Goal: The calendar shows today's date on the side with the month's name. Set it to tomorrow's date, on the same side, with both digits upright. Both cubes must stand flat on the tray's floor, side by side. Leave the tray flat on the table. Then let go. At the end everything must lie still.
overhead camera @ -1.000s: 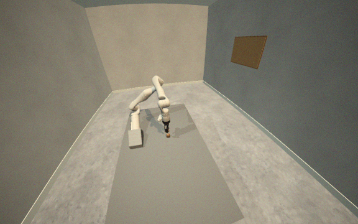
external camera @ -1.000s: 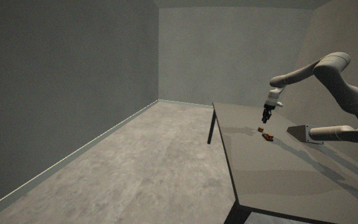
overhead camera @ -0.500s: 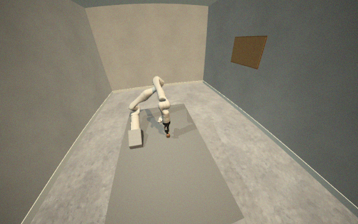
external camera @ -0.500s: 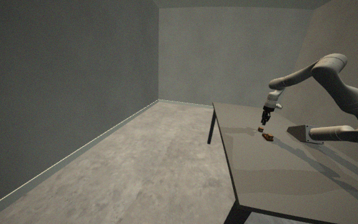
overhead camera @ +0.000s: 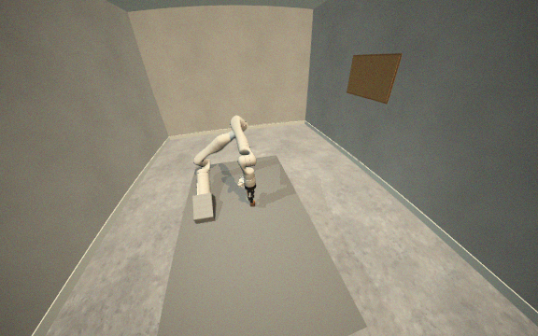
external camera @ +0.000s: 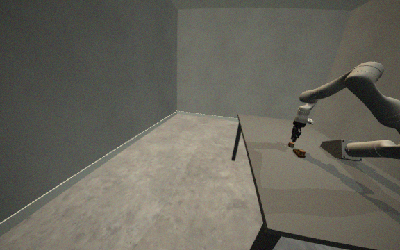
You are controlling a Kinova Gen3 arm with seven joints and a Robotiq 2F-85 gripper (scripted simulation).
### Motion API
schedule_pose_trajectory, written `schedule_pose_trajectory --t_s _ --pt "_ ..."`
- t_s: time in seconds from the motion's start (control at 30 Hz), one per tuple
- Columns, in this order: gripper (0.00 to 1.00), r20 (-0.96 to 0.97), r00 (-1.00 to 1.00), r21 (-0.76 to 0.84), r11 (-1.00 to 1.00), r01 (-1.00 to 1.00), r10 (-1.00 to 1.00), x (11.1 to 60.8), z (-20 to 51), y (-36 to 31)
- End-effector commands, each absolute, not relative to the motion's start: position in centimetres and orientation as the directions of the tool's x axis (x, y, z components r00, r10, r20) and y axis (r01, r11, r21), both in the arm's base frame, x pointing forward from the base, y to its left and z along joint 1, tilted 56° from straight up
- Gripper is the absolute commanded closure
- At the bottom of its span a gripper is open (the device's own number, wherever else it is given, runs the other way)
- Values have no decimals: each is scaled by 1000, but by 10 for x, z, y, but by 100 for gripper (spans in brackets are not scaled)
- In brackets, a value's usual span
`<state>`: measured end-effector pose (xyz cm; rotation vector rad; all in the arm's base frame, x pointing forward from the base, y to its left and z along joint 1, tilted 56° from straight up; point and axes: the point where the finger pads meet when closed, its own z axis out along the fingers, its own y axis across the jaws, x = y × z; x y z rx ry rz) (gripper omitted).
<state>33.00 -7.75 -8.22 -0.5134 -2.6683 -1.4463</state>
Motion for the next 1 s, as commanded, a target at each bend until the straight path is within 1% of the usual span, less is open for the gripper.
schedule_pose_trajectory --t_s 0.0,0.97 --pt "52 213 -942 803 503 319 258 330 -84 -75" --pt "52 213 -942 803 503 319 258 330 -87 -71"
